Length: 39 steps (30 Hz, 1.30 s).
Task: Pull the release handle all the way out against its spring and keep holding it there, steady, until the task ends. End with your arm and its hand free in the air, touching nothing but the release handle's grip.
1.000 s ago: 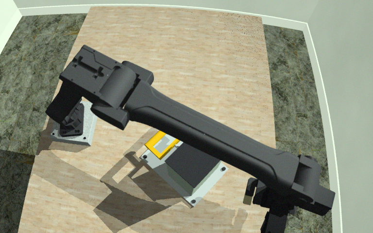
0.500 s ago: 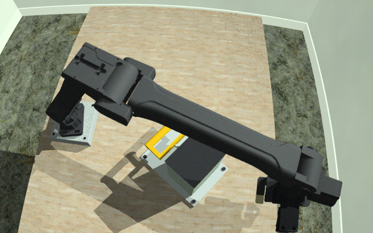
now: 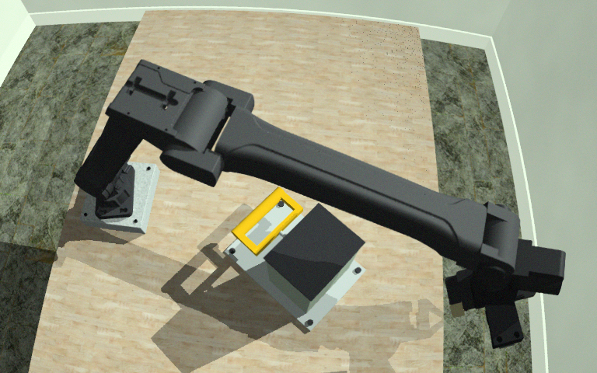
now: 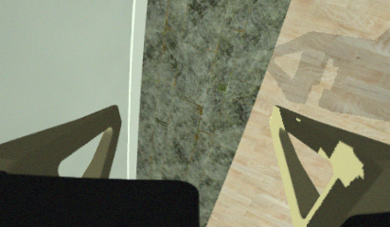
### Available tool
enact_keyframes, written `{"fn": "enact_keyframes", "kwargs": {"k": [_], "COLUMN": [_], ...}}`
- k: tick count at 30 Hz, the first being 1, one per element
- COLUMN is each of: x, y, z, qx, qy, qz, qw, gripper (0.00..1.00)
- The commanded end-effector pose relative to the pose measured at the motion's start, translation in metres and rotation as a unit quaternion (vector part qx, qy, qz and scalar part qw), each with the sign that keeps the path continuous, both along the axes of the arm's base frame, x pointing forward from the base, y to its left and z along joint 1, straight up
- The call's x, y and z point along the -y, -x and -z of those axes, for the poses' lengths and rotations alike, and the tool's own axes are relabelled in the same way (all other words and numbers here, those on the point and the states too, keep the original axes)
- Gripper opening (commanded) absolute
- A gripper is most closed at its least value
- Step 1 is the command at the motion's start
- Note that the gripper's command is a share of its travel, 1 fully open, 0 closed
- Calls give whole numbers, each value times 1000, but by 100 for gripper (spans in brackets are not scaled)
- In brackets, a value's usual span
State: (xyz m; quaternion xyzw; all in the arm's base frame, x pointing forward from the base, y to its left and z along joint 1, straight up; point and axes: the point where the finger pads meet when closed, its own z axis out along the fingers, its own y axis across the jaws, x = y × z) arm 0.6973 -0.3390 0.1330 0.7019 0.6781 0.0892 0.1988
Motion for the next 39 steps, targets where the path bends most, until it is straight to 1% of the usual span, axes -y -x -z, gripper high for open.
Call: {"fn": "enact_keyframes", "kwargs": {"k": [1, 2, 6, 8, 15, 17, 19, 21, 25, 30, 34, 36, 37, 39], "x": [-9, -9, -20, -25, -46, -52, -52, -63, -78, -97, -116, -116, -125, -144], "y": [-27, -27, -58, -70, -108, -118, -118, -132, -147, -164, -174, -174, -171, -159], "z": [-36, -36, -57, -66, -102, -113, -113, -131, -153, -184, -209, -209, -212, -210], "qx": [48, 48, 97, 116, 181, 199, 199, 226, 257, 295, 324, 324, 325, 316], "qy": [42, 42, 89, 108, 179, 200, 200, 233, 273, 325, 366, 366, 366, 344], "qz": [-55, -55, -106, -125, -187, -203, -203, -226, -252, -279, -298, -298, -300, -301], "qw": [996, 996, 986, 979, 949, 938, 938, 918, 892, 854, 820, 820, 819, 831], "gripper": [100, 100, 100, 100, 100, 100, 100, 100, 100, 100, 100, 100, 100, 100]}}
